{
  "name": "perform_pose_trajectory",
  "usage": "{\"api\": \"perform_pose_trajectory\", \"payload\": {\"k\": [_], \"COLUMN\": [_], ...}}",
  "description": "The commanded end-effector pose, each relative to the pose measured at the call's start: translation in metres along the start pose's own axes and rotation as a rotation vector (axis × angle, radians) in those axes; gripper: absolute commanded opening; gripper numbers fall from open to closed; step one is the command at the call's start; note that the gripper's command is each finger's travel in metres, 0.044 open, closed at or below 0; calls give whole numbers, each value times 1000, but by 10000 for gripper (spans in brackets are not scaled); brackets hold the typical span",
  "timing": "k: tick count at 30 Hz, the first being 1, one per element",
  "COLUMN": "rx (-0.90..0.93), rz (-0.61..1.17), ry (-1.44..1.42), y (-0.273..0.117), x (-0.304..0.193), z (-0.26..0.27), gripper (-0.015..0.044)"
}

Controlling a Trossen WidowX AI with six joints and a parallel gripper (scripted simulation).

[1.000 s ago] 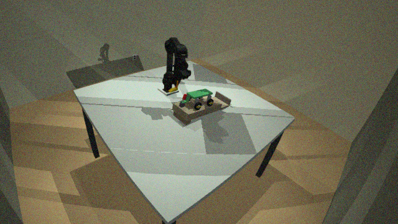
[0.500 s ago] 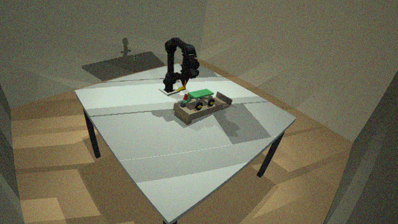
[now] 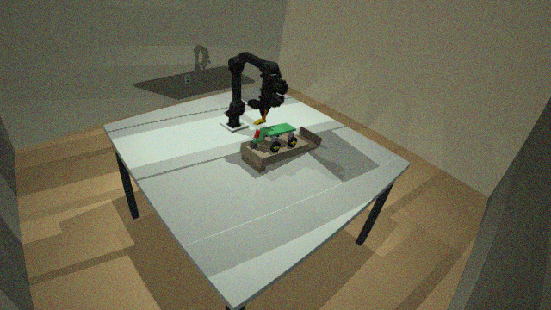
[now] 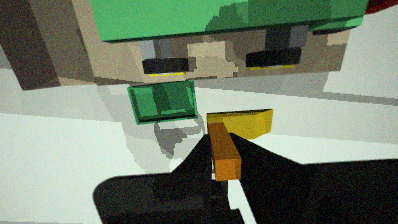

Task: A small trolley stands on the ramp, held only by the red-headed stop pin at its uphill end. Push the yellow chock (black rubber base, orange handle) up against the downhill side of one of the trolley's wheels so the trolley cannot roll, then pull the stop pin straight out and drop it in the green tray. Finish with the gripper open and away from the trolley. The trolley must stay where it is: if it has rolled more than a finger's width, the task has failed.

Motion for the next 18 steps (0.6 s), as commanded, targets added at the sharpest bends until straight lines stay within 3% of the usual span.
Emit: {"api": "perform_pose_trajectory", "payload": {"k": [1,18], "rx": [5,10], "rz": [5,5], "ry": [0,0], "y": [2,3], "x": [3,13], "z": [16,76], "gripper": [0,0]}}
Point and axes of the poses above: the point midway between the two fingers, 35 mm back from their tips, its own y axis out along the fingers, its own z axis across the jaws, x = y × z, the point moved 7 cm from there along -y, back along the fingers, and after that the axes turned 1 degree about y, right-handed, at the moved point
